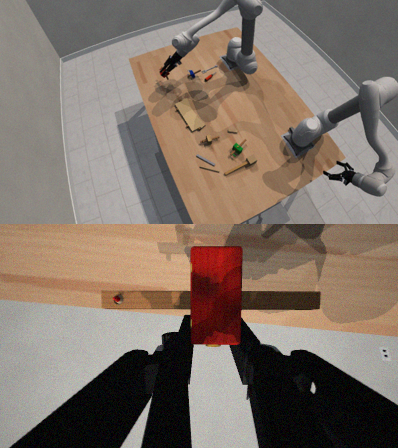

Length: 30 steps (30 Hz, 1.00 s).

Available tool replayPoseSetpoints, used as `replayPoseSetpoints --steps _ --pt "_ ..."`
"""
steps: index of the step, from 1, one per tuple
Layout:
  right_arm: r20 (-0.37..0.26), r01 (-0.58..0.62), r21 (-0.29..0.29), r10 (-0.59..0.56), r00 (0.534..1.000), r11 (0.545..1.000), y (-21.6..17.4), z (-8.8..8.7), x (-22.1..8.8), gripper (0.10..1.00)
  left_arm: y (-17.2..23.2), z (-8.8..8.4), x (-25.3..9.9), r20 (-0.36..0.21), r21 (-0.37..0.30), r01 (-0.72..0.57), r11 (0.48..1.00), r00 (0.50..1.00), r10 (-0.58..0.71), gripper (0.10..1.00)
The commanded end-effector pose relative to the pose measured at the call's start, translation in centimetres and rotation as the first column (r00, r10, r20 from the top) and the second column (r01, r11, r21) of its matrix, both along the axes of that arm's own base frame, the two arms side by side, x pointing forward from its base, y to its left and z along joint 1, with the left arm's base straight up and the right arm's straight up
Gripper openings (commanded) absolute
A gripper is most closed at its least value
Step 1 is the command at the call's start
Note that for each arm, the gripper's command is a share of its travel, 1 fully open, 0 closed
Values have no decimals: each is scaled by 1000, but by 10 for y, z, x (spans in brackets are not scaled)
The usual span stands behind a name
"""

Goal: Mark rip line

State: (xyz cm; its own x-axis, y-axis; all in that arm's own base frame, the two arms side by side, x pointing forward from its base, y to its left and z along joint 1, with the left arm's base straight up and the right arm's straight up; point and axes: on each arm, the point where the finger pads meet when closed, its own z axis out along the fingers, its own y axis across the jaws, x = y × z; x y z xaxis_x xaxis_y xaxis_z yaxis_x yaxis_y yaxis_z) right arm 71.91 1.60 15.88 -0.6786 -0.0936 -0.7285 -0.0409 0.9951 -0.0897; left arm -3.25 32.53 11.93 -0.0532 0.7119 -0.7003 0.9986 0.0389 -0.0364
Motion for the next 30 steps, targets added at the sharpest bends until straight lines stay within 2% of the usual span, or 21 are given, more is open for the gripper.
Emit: replayPoseSetpoints --steps 1,15,30 --pt "145 -31 57 23 989 998 1 -2 -3 99 -5 2 -3 -1 -8 -2 1000 1000 2 1000" --pt "209 13 90 -32 977 996 -1 0 -3 99 -5 2 -3 -1 -8 -2 1000 1000 2 1000" --pt "220 21 95 -42 975 995 -2 0 -3 99 -5 2 -3 -1 -8 -2 1000 1000 2 1000"
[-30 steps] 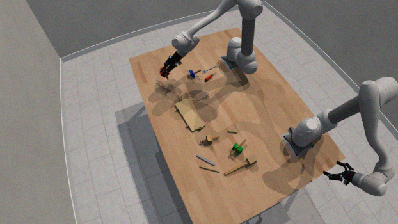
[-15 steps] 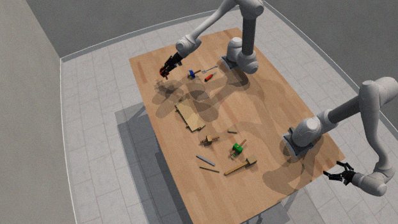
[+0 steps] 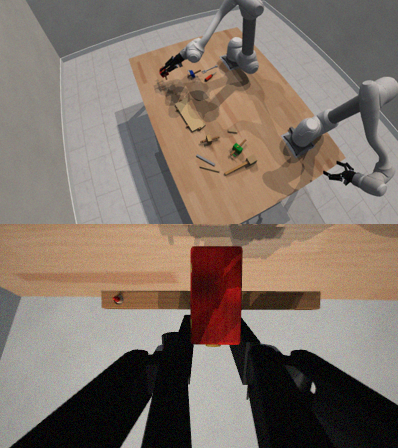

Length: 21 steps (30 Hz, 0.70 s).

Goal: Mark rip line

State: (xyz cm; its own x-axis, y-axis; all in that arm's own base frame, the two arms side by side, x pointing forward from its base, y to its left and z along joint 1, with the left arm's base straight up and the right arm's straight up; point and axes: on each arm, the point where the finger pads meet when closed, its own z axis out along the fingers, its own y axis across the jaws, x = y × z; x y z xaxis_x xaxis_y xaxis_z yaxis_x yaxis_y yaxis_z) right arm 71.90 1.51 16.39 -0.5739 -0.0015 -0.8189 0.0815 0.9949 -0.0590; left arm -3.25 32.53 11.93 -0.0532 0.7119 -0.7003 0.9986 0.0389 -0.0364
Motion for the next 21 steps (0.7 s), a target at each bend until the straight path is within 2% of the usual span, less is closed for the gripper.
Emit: replayPoseSetpoints --steps 1,11,21 --pt "88 -85 50 80 993 995 -1 -5 -3 99 -5 2 -3 -1 -8 -2 1000 1000 2 1000" --pt "88 -85 50 80 993 995 -1 -9 -3 99 -5 2 -3 -1 -8 -2 1000 1000 2 1000" --pt "88 -85 50 80 993 995 -1 -25 -3 99 -5 2 -3 -1 -8 -2 1000 1000 2 1000"
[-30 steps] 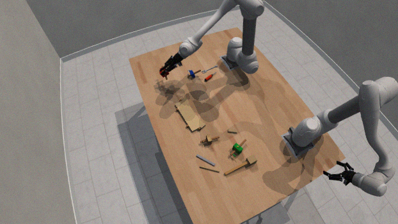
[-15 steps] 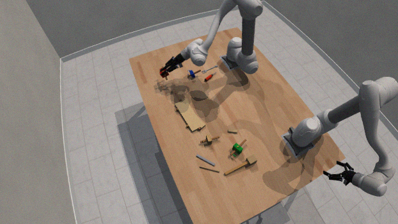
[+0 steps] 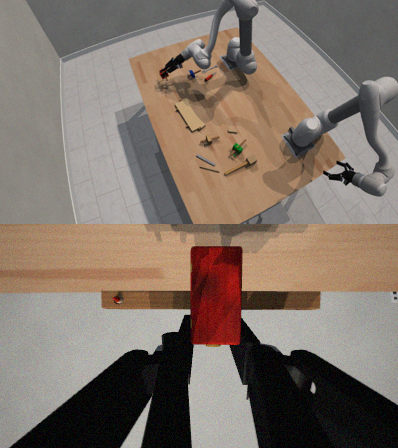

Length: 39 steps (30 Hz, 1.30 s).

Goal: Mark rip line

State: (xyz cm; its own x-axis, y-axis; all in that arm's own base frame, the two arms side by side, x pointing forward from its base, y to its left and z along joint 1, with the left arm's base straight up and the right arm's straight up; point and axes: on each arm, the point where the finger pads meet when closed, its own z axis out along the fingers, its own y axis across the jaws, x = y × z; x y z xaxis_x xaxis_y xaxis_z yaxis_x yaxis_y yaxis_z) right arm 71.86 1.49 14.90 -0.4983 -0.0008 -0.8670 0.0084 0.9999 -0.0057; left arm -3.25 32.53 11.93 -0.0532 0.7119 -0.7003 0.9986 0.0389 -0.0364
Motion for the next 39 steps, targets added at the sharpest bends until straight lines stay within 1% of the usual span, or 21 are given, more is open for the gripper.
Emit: replayPoseSetpoints --steps 1,4,17,19,30,39 --pt "-3 -7 4 7 1000 1000 -1 -10 -3 99 -5 2 -3 -1 -8 -2 1000 1000 2 1000" --pt "-3 -7 4 7 1000 1000 -1 -15 -3 99 -5 2 -3 -1 -8 -2 1000 1000 2 1000" --pt "-3 -8 4 8 1000 1000 0 -49 -3 99 -5 2 -3 -1 -8 -2 1000 1000 2 1000" --pt "-3 -8 4 8 1000 1000 0 -49 -3 99 -5 2 -3 -1 -8 -2 1000 1000 2 1000" --pt "-3 -8 4 8 1000 1000 0 -71 -3 99 -5 2 -3 -1 -8 -2 1000 1000 2 1000" --pt "-3 -8 4 8 1000 1000 0 -77 -3 99 -5 2 -3 -1 -8 -2 1000 1000 2 1000"
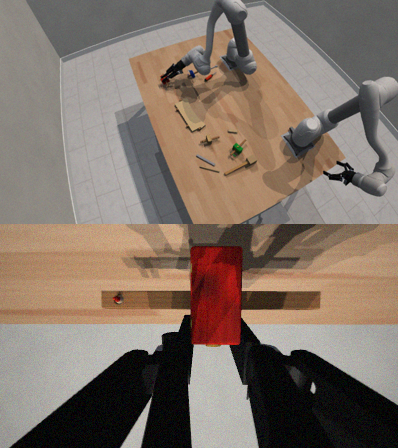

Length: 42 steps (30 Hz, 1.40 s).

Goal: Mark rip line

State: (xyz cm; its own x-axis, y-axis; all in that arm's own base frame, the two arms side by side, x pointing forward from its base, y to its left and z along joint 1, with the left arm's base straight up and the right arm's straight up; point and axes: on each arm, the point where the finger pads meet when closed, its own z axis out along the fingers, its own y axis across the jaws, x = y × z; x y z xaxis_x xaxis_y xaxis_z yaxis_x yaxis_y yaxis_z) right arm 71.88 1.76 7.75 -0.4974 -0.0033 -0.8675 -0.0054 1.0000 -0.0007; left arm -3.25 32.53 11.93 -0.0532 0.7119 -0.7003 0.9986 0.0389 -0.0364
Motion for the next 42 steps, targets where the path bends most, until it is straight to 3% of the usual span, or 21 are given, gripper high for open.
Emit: replayPoseSetpoints --steps 1,42 --pt "-4 6 -1 -6 1000 1000 -3 -6 -4 99 -5 2 -3 -1 -8 -2 1000 1000 2 1000" --pt "-3 6 -2 -6 1000 1000 -3 -11 -3 99 -5 2 -3 -1 -8 -2 1000 1000 2 1000"
